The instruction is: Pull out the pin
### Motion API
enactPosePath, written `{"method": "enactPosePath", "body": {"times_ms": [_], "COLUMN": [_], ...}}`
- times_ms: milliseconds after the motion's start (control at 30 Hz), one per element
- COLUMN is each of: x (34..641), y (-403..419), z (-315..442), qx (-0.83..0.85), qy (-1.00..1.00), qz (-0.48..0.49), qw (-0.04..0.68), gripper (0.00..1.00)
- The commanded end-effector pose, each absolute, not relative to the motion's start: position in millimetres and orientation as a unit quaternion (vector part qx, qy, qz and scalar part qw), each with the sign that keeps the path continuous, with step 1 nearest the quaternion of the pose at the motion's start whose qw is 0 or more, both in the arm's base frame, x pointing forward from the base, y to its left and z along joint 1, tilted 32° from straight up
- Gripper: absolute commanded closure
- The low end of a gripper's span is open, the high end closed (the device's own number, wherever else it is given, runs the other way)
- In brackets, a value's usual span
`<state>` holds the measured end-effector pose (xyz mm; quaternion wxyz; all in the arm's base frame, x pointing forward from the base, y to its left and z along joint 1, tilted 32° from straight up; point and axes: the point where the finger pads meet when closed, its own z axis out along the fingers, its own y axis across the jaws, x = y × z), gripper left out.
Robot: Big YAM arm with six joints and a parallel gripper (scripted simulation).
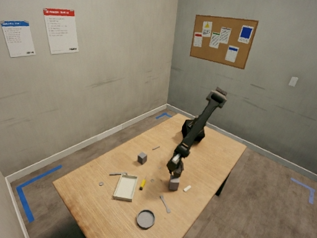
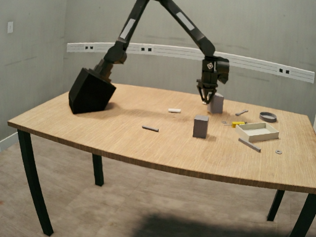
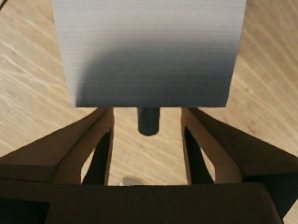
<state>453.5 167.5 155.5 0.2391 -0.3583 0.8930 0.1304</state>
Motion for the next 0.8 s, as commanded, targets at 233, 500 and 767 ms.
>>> {"method": "enactPosePath", "body": {"times_ms": [233, 500, 767], "x": [454.6, 454.6, 454.6], "y": [173.8, 173.8, 173.8], "z": [147.6, 147.6, 147.6], "qx": [-0.358, -0.358, -0.358], "qy": [0.894, 0.894, 0.894], "qz": [0.133, 0.133, 0.133], "qw": [0.236, 0.236, 0.236], "gripper": [1.00, 1.00, 1.00]}}
